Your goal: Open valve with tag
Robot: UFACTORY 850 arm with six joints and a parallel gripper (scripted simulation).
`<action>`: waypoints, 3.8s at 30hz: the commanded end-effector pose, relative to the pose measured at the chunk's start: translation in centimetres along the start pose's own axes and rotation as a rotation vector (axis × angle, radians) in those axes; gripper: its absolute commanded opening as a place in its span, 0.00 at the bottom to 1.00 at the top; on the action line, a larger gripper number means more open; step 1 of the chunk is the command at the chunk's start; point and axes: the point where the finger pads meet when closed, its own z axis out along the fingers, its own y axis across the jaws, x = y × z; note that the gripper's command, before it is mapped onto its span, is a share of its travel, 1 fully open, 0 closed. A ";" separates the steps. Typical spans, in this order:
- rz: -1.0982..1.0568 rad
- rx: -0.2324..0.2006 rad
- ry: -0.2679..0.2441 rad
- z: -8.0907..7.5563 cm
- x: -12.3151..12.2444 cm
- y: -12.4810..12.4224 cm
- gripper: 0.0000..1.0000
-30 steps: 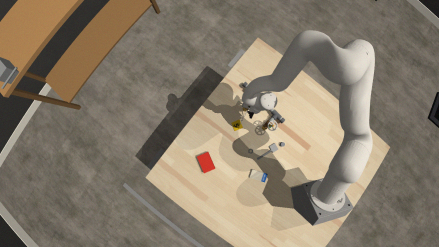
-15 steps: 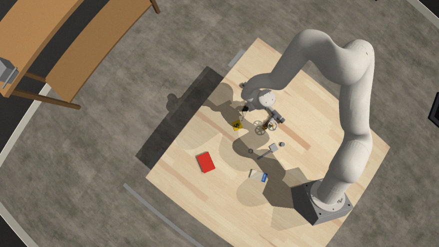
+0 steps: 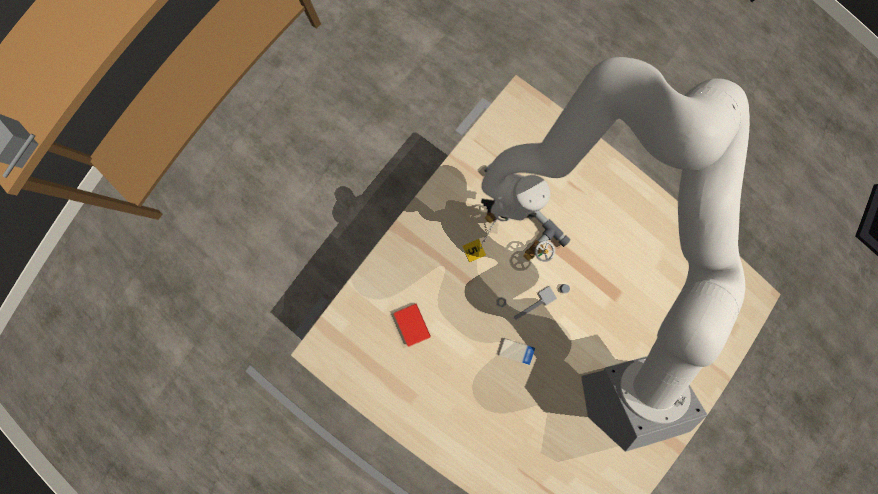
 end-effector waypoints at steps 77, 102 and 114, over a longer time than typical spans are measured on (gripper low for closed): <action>-0.517 0.091 0.102 0.0 0.0 0.0 0.00; -1.692 0.056 0.169 0.0 0.0 0.0 0.00; -2.298 -0.001 0.190 0.0 0.0 0.0 0.00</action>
